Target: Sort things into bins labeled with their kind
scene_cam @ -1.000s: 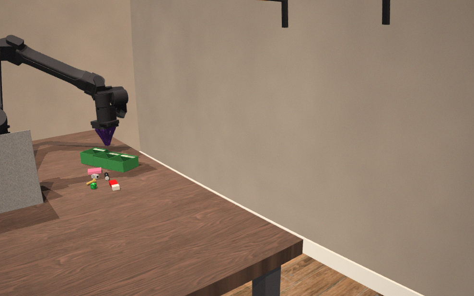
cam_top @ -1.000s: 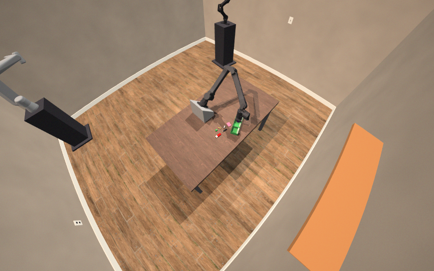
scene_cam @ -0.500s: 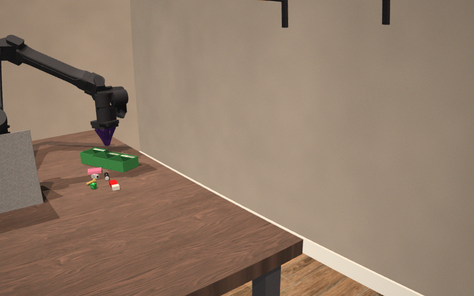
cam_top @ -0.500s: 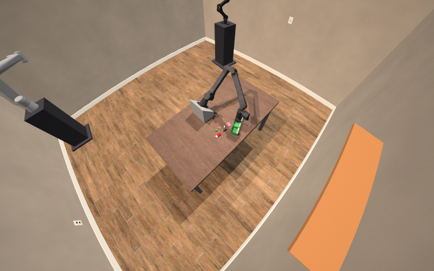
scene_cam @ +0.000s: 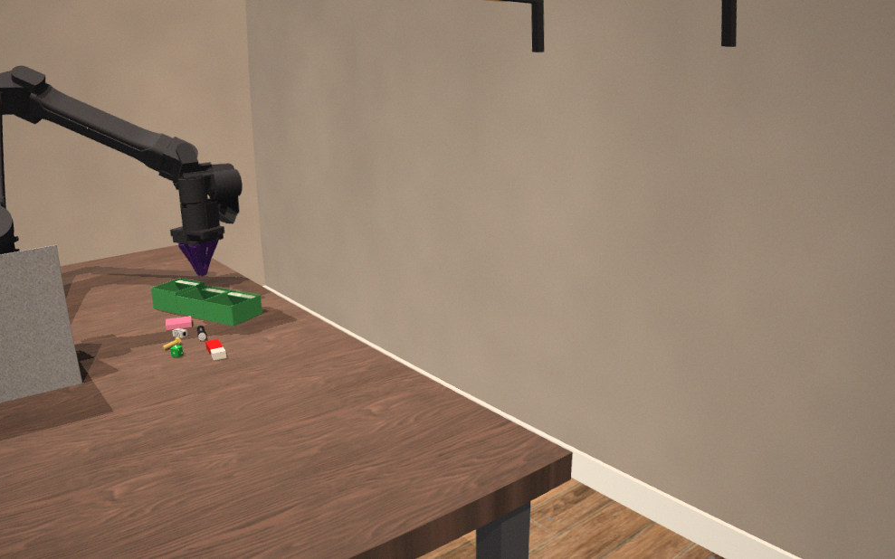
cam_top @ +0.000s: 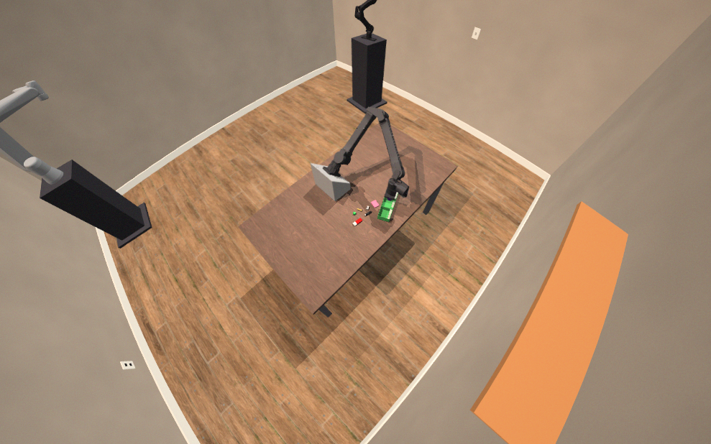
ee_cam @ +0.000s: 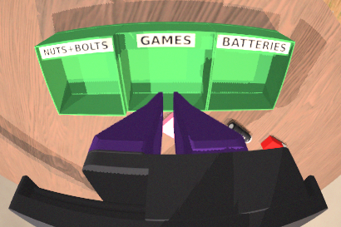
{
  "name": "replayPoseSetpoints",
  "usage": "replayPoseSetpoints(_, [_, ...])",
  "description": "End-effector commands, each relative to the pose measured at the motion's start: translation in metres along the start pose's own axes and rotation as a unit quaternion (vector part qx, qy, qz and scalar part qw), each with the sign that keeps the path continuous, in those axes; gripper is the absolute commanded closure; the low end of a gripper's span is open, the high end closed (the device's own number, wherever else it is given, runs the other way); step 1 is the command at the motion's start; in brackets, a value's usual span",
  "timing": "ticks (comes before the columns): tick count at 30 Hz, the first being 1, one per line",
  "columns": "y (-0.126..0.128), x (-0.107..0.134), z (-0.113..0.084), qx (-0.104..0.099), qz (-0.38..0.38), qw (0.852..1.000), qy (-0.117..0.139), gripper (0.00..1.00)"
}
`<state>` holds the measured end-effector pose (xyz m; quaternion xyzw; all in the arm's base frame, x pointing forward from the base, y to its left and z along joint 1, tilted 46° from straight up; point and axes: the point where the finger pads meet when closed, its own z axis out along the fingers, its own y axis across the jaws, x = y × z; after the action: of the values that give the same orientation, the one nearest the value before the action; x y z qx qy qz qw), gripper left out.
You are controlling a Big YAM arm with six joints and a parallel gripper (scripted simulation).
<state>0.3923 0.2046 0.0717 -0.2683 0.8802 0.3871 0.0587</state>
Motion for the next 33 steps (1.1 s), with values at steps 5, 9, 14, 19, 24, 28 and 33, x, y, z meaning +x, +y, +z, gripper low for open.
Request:
replayPoseSetpoints(5, [0.035,-0.005,-0.004,0.002,-0.014,1.0,-0.009,0.92])
replayPoseSetpoints(9, [0.054,-0.003,-0.004,0.002,-0.014,1.0,-0.009,0.92])
replayPoseSetpoints(14, [0.08,-0.001,-0.004,0.002,-0.014,1.0,-0.009,0.92])
replayPoseSetpoints(19, [0.094,-0.001,-0.004,0.001,-0.014,1.0,-0.01,0.92])
replayPoseSetpoints(24, [0.086,0.003,0.015,-0.001,-0.003,1.0,0.001,0.92])
replayPoseSetpoints(28, [0.087,0.001,0.025,0.0,-0.005,1.0,-0.001,0.92])
replayPoseSetpoints(33, [0.092,0.0,0.028,0.0,-0.01,1.0,-0.007,0.92])
